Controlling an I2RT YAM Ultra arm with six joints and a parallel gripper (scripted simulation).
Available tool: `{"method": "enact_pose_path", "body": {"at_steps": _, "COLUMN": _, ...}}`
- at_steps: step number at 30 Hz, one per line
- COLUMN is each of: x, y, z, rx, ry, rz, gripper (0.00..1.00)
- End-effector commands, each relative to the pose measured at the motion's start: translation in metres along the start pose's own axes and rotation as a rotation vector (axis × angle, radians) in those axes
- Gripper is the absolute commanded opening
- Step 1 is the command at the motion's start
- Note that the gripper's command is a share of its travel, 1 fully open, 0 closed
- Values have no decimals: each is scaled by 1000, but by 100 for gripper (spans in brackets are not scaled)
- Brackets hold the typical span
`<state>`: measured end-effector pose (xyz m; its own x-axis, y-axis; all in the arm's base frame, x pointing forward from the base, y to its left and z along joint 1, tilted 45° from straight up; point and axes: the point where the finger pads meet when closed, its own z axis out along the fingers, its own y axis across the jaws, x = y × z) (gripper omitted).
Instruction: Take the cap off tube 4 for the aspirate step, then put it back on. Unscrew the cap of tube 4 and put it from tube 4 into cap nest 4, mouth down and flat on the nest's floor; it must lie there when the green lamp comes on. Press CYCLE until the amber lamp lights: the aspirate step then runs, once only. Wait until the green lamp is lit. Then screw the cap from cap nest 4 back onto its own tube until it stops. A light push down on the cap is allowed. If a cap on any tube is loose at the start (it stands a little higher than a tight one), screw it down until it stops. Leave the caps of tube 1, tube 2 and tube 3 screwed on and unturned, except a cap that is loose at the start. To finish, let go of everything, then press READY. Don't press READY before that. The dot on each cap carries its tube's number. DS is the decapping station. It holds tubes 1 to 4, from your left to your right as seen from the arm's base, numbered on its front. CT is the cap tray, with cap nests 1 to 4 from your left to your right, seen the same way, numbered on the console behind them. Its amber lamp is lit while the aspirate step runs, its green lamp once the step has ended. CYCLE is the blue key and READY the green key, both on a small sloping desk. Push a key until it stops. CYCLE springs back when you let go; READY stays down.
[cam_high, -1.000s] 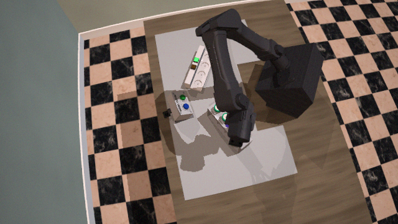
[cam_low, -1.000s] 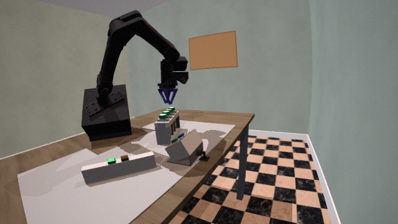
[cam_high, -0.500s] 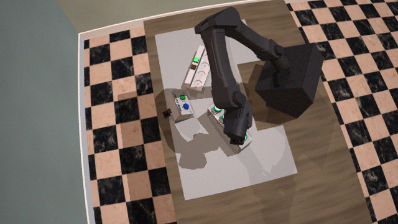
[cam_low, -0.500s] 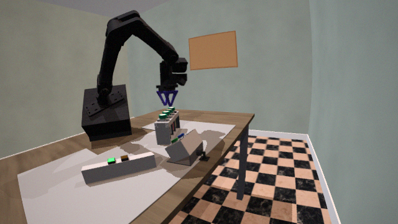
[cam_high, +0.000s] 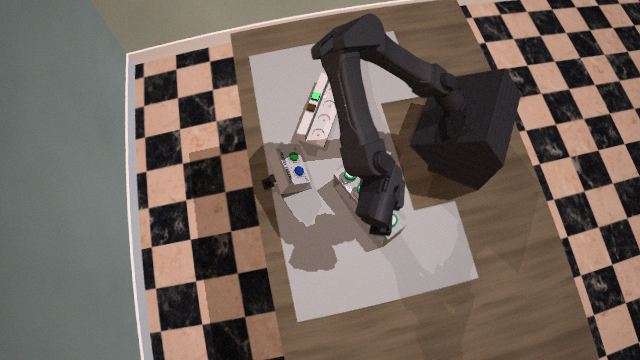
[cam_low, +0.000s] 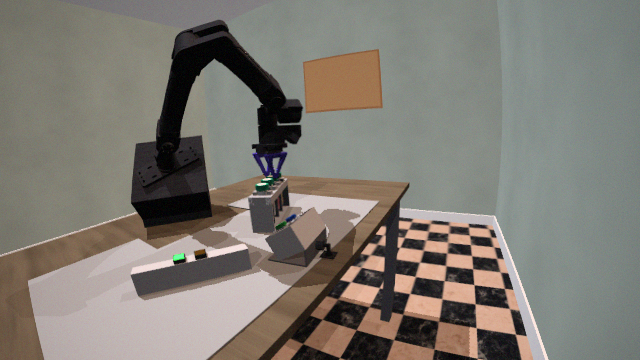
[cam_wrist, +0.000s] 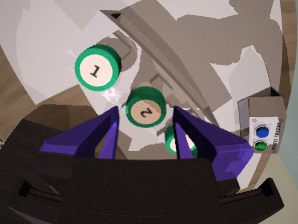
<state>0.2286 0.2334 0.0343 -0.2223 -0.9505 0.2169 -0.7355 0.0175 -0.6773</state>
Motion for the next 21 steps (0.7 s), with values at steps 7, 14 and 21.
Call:
{"method": "enact_pose_path", "body": {"at_steps": 7, "x": -6, "y": 0, "z": -2, "rx": 6, "ry": -24, "rz": 3, "gripper": 49}}
{"method": "enact_pose_path", "body": {"at_steps": 14, "x": -6, "y": 0, "z": 1, "rx": 6, "ry": -24, "rz": 3, "gripper": 49}}
{"method": "enact_pose_path", "body": {"at_steps": 21, "x": -6, "y": -1, "z": 5, "rx": 6, "ry": -24, "rz": 3, "gripper": 49}}
